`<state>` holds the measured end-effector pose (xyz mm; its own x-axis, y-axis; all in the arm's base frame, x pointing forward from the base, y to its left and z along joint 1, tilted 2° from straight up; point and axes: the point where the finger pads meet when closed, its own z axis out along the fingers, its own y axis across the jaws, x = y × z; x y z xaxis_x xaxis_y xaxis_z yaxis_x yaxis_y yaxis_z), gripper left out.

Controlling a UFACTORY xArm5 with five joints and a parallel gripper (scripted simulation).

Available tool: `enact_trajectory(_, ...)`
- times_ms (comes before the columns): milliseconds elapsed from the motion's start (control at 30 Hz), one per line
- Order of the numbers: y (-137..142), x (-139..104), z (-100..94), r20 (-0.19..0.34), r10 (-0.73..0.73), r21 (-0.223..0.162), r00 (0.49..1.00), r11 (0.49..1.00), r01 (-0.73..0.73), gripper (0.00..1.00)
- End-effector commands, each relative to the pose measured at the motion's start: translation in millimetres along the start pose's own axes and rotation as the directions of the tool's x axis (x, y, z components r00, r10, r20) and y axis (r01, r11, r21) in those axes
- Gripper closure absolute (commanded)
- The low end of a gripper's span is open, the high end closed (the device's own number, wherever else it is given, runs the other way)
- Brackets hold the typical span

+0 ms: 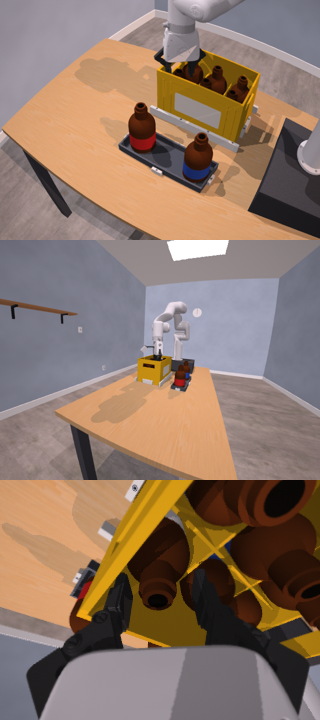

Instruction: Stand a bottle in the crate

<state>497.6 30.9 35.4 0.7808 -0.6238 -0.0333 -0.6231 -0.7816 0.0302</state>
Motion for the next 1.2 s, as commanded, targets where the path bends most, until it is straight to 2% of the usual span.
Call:
enact_trajectory(0, -1, 1, -2.0, -0.003, 0.000, 0.003, 1.000, 1.000, 0.000, 0.35)
enact_trajectory(467, -2, 0, -13.6, -0.003, 0.000, 0.003, 1.000, 1.000, 0.000, 0.35)
enact_trajectory(1167, -2, 0, -57.9, -0.003, 0.000, 0.003, 1.000, 1.000, 0.000, 0.35)
